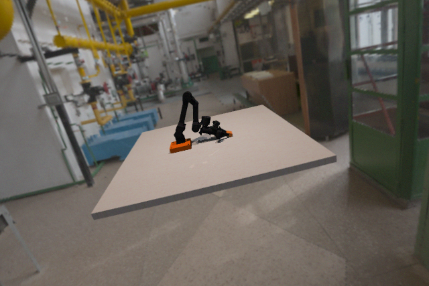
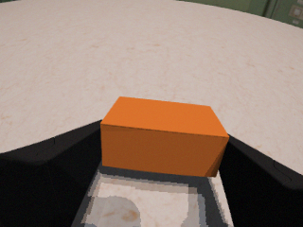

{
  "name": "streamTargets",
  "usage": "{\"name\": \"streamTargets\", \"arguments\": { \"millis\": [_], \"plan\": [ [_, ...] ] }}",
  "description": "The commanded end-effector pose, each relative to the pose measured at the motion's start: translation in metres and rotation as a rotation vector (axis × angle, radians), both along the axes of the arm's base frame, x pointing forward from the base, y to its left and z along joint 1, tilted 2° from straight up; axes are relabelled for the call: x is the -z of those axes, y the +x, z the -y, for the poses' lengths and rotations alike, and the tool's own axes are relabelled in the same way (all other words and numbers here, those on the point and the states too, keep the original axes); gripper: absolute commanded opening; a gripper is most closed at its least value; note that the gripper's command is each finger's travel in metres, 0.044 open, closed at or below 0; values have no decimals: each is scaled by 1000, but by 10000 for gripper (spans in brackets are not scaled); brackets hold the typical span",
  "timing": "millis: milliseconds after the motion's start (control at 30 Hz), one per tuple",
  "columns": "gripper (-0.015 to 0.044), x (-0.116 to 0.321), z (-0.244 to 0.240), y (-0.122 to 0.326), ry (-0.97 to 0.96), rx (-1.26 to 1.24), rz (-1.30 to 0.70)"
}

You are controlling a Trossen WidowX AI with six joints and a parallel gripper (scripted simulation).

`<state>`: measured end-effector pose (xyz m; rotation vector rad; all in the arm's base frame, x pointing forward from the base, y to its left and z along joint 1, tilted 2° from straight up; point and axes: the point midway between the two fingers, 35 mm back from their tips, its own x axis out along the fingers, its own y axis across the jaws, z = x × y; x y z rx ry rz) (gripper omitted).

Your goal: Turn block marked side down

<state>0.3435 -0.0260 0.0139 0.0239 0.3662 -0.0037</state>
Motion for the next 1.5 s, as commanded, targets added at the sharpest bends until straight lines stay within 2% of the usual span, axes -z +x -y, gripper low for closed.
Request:
{"name": "streamTargets", "arguments": {
  "millis": [0,500,1067,1467],
  "plan": [
    [0,-1,-2,-6,8,-3,16],
    [0,-3,-2,-6,8,-3,21],
    [440,-3,-2,-6,8,-3,21],
    [440,-3,-2,-6,8,-3,21]
  ]
}}
